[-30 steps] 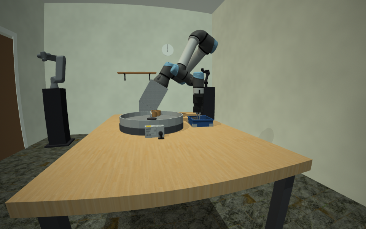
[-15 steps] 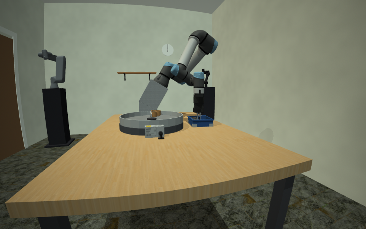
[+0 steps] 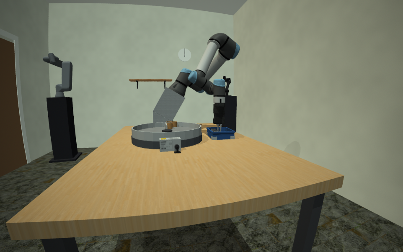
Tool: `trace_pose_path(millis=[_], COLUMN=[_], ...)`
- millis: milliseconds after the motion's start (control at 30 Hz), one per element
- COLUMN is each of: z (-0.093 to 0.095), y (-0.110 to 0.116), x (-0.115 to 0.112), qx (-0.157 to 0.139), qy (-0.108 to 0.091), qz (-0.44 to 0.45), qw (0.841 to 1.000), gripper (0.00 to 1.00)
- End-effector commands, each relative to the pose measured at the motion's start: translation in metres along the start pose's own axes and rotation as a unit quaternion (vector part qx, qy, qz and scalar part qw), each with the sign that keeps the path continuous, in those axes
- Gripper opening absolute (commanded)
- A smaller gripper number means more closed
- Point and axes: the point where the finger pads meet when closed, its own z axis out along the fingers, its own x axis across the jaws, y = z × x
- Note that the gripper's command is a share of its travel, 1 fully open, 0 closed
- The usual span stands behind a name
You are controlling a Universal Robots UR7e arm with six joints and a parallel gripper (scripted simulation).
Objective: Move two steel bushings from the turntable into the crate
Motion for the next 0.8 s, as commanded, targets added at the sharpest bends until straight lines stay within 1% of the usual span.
trace_pose_path(millis=[0, 767], z=[-0.0001, 0.0031], y=[-0.0021, -0.0011], x=[-0.0018, -0.0008], qx=[0.002, 0.003], qy=[0.000, 0.000], qz=[-0.001, -0.002], qw=[1.000, 1.000], gripper=[0.00, 0.00])
